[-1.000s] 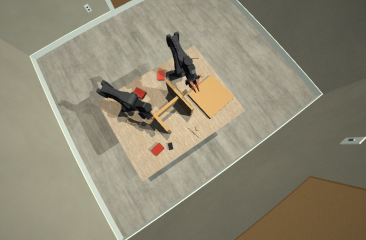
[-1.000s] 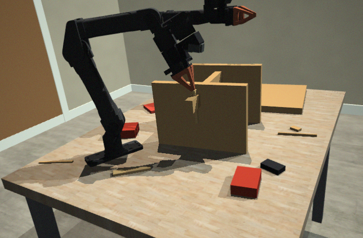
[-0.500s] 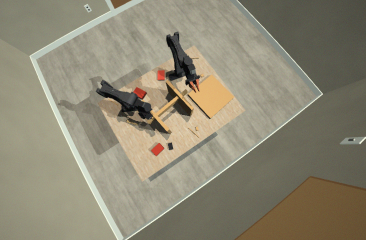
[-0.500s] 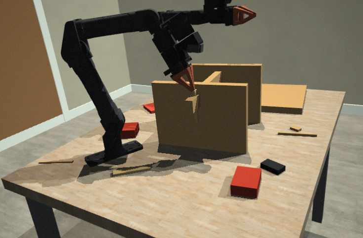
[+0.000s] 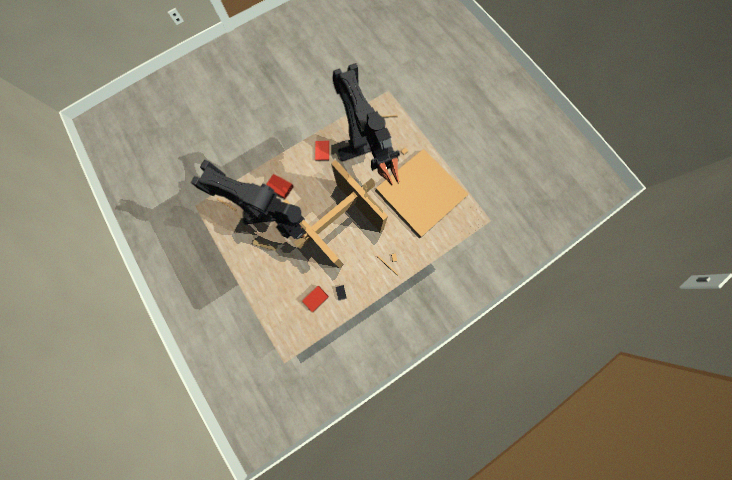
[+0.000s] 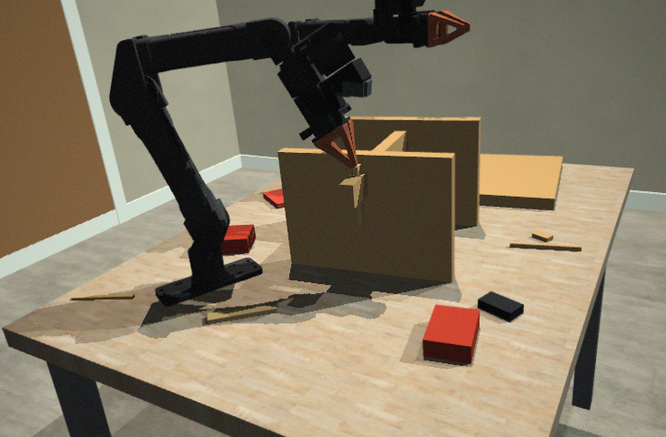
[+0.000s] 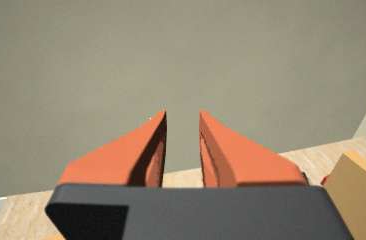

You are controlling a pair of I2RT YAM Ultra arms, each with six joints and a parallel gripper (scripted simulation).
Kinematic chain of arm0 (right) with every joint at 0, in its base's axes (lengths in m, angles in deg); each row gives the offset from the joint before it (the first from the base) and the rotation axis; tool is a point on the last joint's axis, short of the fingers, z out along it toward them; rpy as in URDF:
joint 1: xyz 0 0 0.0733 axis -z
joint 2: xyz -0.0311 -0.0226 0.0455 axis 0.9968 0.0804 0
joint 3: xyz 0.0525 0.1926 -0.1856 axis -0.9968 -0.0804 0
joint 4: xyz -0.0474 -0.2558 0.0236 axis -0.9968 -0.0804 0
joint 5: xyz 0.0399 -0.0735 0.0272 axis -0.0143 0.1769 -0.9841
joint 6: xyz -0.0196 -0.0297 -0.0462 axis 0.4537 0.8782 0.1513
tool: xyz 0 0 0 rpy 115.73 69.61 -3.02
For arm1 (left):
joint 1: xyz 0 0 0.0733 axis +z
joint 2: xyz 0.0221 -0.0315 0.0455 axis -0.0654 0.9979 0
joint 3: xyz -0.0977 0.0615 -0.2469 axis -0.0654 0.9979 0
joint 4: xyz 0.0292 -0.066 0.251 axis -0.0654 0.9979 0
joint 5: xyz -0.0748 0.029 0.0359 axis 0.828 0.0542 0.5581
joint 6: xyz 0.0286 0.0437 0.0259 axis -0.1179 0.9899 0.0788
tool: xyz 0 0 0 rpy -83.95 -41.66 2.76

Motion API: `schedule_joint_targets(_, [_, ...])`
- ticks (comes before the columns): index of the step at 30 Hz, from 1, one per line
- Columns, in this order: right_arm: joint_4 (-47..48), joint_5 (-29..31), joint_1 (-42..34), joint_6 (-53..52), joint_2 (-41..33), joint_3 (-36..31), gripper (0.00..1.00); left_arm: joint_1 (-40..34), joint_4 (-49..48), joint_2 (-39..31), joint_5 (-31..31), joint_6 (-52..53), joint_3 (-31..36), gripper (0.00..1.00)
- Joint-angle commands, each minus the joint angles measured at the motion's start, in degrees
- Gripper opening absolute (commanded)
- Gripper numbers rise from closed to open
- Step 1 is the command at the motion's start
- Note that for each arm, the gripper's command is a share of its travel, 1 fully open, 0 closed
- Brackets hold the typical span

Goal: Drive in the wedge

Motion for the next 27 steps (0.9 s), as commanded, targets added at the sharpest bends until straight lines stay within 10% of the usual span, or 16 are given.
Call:
schedule_joint_targets(1, [-8.64,-2.15,0.73,-0.18,1.66,-5.54,0.00,-0.47,-1.15,-0.97,-0.43,-0.19,-1.74,0.21])
schedule_joint_targets(27, [-3.45,0.65,-1.63,-1.08,-3.51,4.15,0.00,-0.47,-1.15,-0.97,-0.43,-0.19,-1.74,0.21])
